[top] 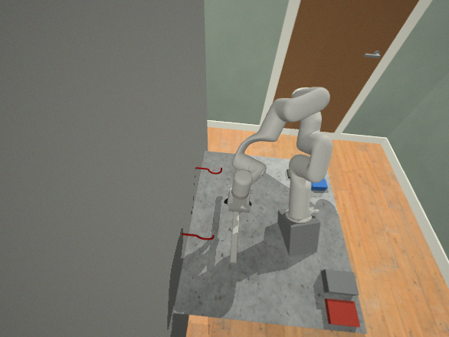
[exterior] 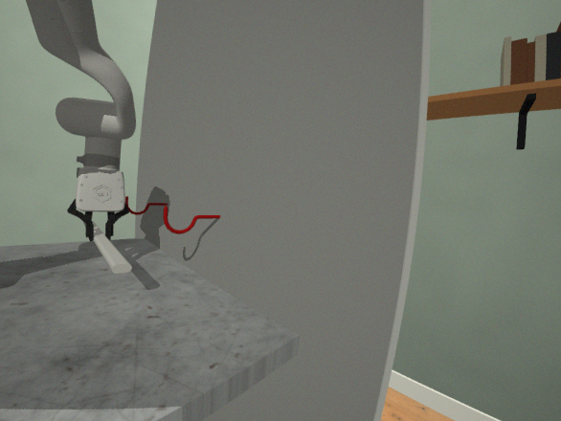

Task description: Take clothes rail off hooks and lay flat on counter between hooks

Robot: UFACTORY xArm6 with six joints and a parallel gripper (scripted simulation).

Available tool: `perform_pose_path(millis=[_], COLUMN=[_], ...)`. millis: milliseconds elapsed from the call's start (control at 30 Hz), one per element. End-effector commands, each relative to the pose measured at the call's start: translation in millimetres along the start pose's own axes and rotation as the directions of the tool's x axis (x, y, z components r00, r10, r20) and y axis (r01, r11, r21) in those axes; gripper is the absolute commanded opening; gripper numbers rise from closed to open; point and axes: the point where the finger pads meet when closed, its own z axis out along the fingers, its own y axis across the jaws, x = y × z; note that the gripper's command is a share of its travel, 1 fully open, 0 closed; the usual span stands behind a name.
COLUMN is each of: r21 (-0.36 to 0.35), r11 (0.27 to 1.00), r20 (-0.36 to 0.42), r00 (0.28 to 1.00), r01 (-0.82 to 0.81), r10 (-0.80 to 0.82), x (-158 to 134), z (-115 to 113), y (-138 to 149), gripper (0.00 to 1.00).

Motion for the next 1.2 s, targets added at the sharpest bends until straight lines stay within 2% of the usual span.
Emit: perform_pose_path(millis=[0,1167], r21=[-0.004,-0.003], r11=[1.0,1.0], r20=[-0.001,-0.001], r00=[1.0,1.0], r01=[-0.001,-0.001], r10=[0.001,0.001], x=[0,0], z=[8,60], y=[2,2], gripper=[0.0,0.0])
